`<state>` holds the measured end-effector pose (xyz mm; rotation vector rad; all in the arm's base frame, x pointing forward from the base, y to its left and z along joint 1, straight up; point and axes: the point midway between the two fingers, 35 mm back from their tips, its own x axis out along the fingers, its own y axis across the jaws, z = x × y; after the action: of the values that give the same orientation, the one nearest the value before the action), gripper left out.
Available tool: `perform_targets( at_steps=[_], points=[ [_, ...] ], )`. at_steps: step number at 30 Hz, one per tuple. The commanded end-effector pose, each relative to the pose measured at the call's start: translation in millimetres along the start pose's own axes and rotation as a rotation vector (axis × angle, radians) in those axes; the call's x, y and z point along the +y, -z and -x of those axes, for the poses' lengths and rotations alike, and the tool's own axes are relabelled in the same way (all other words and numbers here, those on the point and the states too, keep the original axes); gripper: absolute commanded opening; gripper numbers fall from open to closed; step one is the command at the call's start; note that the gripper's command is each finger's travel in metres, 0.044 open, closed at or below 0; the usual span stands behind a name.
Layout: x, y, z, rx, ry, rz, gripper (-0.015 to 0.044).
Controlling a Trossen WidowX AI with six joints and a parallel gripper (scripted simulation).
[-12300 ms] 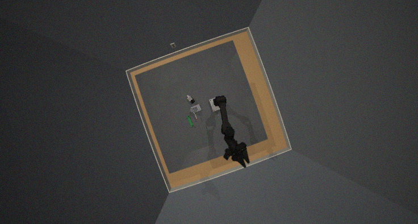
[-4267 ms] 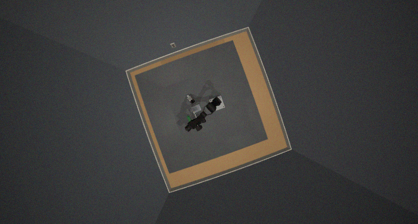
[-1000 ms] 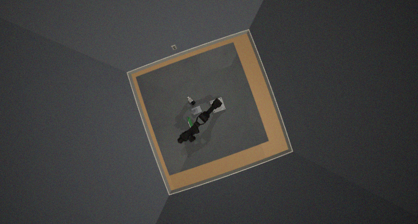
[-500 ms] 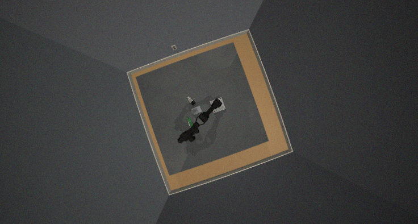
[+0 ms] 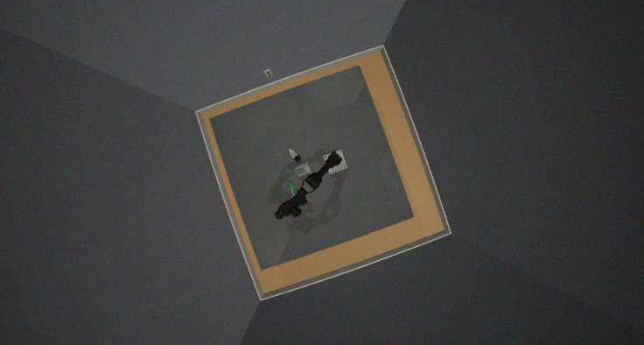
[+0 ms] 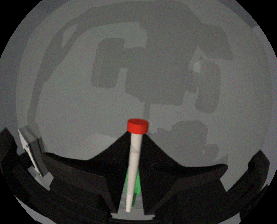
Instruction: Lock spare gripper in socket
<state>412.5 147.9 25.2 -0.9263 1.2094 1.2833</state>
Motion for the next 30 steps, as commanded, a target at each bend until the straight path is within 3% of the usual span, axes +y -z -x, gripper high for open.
perform_targets(
  at_steps=[1, 23, 30],
  points=[
    [0.3, 1.9, -6.8, 0.001, -0.002, -0.002, 0.0],
    [-2.6, 5.1, -25.9, -0.002, 0.005, 0.001, 0.0],
    [-3.0, 4.6, -25.2, -0.003, 0.006, 0.001, 0.0184]
  ],
)
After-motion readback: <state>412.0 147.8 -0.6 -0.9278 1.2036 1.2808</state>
